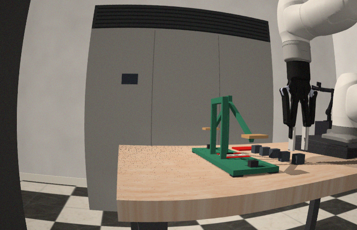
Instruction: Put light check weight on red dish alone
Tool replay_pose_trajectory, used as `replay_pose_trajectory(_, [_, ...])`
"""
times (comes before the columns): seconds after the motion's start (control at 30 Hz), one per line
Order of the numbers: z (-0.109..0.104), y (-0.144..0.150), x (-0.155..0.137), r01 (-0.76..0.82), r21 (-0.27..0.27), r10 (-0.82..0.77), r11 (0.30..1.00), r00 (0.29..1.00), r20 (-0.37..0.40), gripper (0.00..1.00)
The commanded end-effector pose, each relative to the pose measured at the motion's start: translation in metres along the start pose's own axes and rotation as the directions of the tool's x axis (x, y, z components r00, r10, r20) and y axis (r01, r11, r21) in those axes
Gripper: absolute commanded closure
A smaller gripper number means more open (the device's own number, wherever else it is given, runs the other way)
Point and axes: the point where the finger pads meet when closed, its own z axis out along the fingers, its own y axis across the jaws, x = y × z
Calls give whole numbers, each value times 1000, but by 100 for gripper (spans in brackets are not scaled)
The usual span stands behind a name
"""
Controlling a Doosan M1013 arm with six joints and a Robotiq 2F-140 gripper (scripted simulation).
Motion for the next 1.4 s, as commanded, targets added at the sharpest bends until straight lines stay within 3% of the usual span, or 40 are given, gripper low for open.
replay_pose_trajectory(0.0, [2,3,-3,3,-3,-3,1000,1000,2,65])
replay_pose_trajectory(1.37, [2,6,-5,3,-3,-3,1000,1000,2,65])
